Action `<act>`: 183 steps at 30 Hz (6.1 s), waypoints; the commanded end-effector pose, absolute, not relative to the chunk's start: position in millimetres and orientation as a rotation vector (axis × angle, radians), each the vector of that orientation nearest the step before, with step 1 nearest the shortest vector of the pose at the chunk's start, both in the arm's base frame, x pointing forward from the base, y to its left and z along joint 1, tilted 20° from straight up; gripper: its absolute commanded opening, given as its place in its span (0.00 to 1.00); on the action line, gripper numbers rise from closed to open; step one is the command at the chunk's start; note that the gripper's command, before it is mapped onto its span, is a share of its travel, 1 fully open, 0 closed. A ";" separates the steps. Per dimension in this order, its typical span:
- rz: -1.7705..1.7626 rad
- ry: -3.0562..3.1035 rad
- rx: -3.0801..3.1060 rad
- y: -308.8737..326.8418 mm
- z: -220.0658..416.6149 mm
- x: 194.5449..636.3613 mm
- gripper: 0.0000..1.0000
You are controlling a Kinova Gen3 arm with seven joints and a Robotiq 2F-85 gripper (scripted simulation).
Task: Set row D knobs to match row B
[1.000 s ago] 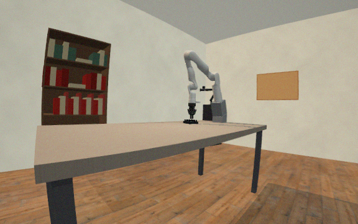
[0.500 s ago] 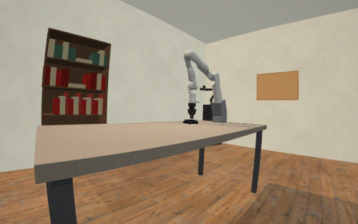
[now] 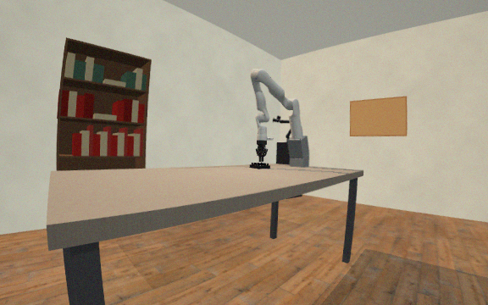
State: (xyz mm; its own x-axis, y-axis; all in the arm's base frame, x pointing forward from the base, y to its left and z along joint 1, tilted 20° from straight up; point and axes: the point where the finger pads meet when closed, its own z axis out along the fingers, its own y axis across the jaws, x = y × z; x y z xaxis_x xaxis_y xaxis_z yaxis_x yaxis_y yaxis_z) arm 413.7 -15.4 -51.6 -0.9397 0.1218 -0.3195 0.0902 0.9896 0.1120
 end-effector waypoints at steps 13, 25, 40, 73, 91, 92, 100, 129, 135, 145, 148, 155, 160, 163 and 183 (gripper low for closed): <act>0.132 2.804 0.157 -18.2 -52.3 411.6 0.19; 0.133 2.804 0.157 -18.2 -52.5 411.7 0.19; 0.134 2.799 0.155 -17.3 -60.7 417.5 0.19; 0.131 2.801 0.156 -17.4 -65.1 418.6 0.19; 0.131 2.801 0.156 -17.4 -65.1 418.6 0.08; 0.131 2.801 0.156 -17.4 -65.1 418.6 0.08; 0.131 2.802 0.156 -17.6 -65.2 418.3 0.08; 0.130 2.801 0.151 -17.4 -65.2 418.5 0.08; 0.128 2.800 0.128 -17.1 -65.1 418.8 0.08; 0.116 2.797 0.046 -16.9 -64.6 419.7 0.08; 0.108 2.797 -0.006 -16.7 -64.7 419.4 0.08; 0.086 2.794 -0.152 -15.6 -65.2 418.2 0.08; 0.065 2.783 -0.277 -15.5 -65.3 417.6 0.08; 0.060 2.780 -0.304 -15.5 -65.3 417.5 0.08; -0.041 2.659 -0.877 -15.5 -65.5 415.4 0.08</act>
State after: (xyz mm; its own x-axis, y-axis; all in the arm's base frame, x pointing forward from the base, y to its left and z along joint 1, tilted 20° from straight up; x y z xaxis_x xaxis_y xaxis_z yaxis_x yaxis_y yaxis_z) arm 417.9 -18.3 -64.1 -0.7853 -0.5318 -0.3170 -0.5243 0.8435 -0.1161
